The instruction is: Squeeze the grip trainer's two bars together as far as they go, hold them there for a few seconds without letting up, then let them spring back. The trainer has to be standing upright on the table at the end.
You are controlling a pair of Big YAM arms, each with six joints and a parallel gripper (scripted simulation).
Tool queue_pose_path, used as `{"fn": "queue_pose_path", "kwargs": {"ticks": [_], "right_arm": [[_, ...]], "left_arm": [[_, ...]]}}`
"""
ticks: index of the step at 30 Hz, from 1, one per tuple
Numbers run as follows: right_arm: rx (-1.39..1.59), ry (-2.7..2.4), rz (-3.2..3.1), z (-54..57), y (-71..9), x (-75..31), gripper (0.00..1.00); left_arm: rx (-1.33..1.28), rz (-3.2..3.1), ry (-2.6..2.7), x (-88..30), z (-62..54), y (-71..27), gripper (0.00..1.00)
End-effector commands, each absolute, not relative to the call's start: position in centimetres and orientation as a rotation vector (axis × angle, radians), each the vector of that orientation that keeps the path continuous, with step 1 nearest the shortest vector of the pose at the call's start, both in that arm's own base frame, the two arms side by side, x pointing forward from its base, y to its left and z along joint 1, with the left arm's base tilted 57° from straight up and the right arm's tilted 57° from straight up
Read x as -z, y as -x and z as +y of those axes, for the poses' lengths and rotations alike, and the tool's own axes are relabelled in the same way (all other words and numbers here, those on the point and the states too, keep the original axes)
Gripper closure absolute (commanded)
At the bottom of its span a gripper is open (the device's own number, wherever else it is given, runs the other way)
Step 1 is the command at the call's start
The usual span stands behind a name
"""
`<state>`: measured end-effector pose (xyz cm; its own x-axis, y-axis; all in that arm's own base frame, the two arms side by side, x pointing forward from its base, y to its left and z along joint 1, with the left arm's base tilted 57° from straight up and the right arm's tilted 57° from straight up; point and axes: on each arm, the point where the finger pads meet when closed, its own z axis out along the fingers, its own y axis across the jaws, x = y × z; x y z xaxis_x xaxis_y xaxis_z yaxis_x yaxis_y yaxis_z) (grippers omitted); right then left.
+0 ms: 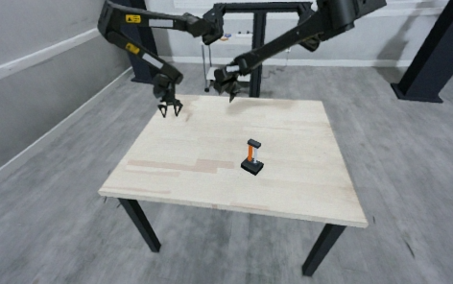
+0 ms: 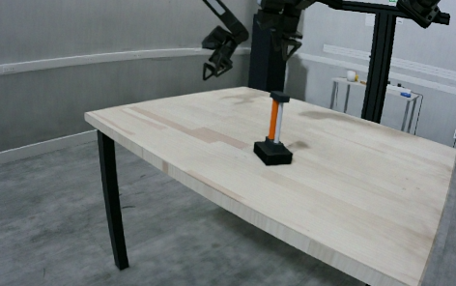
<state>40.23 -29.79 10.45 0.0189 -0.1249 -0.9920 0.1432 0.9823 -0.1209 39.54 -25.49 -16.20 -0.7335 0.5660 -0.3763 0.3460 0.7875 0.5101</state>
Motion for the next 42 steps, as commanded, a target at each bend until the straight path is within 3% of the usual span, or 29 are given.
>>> {"fn": "queue_pose_path", "kwargs": {"ticks": [1,21,42], "right_arm": [[0.236,0.043,1.539,-29.0,-40.8,-11.1,0.00],[0.297,0.721,1.586,-13.1,-50.2,-12.8,0.00],[0.314,1.380,1.392,3.6,-50.5,-15.1,0.00]], "left_arm": [[-0.434,2.372,-0.753,16.8,-23.6,-44.4,0.30],[-0.301,1.986,-0.735,11.4,-15.1,-55.0,0.30],[-0.443,1.617,-0.783,5.0,-7.4,-58.2,0.30]]}}
